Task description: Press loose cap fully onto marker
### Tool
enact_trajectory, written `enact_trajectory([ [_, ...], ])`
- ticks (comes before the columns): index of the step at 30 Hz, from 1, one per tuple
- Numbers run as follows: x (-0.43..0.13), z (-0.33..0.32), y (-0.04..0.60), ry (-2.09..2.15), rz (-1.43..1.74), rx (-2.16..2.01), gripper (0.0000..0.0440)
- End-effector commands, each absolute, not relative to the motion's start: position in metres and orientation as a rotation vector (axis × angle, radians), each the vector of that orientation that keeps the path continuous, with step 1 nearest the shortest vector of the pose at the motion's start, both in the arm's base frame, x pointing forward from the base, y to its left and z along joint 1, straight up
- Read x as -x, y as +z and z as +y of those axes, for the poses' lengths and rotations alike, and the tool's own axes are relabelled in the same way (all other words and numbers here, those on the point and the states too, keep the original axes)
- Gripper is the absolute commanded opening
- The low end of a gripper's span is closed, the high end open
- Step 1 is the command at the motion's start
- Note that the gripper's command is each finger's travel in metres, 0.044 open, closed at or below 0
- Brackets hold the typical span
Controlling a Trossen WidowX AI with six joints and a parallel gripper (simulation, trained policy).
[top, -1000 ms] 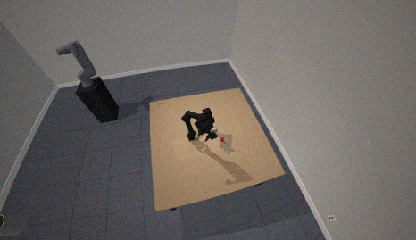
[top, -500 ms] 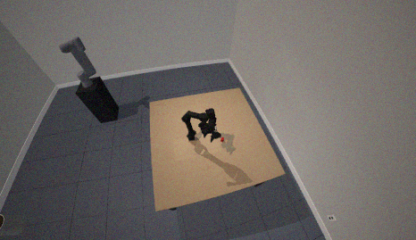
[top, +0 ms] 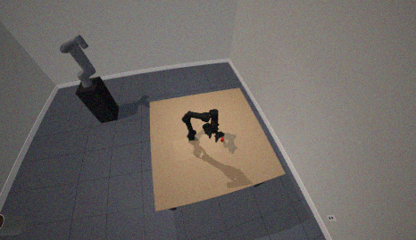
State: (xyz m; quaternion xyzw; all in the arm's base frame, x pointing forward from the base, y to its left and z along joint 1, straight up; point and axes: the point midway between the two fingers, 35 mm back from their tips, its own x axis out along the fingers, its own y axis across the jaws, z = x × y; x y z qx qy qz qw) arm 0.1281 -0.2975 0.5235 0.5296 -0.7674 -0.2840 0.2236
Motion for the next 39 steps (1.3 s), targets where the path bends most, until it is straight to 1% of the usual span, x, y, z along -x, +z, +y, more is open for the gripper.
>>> enact_trajectory([
  [1,-0.137,-0.298,0.518,-0.790,-2.091,-1.495,0.0306],
  [39,-0.221,-0.284,0.445,-0.937,-1.779,-1.805,0.0312],
])
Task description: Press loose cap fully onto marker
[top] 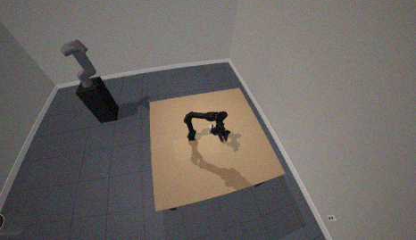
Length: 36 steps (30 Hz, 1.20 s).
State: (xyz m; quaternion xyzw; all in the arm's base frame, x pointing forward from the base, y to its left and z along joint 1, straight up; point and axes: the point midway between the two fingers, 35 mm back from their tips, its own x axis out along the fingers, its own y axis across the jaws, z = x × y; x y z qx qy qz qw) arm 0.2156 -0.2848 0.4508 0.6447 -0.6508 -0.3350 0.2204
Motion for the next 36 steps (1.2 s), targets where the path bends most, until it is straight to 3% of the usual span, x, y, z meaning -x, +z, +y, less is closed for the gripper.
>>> enact_trajectory([
  [1,-0.223,-0.283,0.443,-0.942,-1.771,-1.812,0.0312],
  [36,-0.287,-0.255,0.358,-1.174,-1.497,-2.052,0.0317],
])
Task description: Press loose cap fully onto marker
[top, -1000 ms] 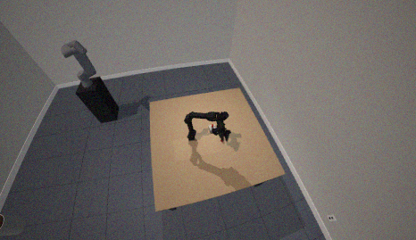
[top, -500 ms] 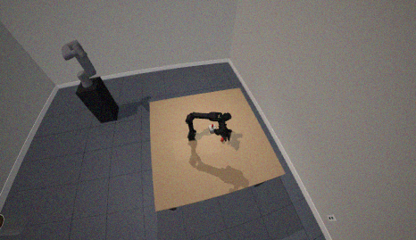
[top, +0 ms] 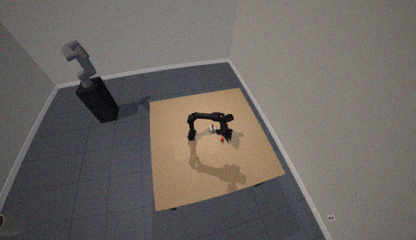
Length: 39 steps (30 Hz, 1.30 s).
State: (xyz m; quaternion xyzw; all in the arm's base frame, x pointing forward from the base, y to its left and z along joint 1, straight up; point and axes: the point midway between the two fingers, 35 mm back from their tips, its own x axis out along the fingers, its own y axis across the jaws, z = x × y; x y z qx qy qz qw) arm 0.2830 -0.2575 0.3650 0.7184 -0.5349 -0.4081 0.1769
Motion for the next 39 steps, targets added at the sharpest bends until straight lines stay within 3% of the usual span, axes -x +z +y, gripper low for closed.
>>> enact_trajectory([
  [1,-0.289,-0.254,0.356,-1.182,-1.490,-2.058,0.0317],
  [39,-0.333,-0.215,0.258,-1.576,-1.210,-2.190,0.0317],
])
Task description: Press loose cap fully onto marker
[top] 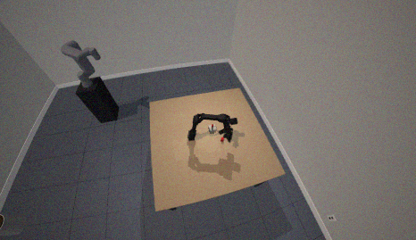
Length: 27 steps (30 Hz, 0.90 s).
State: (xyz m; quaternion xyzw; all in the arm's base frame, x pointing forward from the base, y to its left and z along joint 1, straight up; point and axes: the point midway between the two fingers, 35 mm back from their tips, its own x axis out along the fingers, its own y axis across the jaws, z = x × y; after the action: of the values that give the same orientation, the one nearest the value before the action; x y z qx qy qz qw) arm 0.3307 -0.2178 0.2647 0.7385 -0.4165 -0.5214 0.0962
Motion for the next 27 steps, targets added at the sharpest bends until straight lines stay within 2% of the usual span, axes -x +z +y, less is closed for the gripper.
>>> enact_trajectory([
  [1,-0.334,-0.214,0.256,-1.589,-1.199,-2.188,0.0317],
  [27,-0.341,-0.182,0.191,-1.945,-0.898,-2.127,0.0313],
])
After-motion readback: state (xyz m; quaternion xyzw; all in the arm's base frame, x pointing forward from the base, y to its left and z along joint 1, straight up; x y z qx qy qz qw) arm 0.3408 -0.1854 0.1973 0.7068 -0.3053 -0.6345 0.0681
